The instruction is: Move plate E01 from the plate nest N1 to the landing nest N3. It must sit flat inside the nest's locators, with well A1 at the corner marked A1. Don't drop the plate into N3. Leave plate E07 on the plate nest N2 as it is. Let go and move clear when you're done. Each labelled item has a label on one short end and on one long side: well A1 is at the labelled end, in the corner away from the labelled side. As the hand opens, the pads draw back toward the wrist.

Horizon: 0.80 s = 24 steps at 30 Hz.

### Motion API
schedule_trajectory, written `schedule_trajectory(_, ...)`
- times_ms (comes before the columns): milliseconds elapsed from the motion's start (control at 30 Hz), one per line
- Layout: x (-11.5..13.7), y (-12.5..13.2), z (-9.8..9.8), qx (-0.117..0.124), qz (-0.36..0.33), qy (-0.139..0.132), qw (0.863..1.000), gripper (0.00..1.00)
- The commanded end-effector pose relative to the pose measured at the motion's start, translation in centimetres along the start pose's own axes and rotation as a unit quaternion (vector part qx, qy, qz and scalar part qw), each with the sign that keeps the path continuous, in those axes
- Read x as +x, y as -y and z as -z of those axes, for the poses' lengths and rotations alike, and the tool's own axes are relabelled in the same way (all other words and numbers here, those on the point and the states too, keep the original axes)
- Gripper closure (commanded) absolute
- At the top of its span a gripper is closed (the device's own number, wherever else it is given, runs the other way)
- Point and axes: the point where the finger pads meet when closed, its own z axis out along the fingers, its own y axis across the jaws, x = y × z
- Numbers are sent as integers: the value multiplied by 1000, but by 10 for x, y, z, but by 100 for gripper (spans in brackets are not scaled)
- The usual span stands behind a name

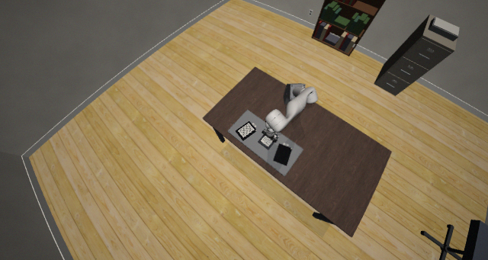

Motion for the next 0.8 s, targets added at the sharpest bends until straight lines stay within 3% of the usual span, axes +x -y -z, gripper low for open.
schedule_trajectory(0,-1,1,2,1,0,1,1000,0)
schedule_trajectory(767,-2,3,29,1,0,1,1000,0)
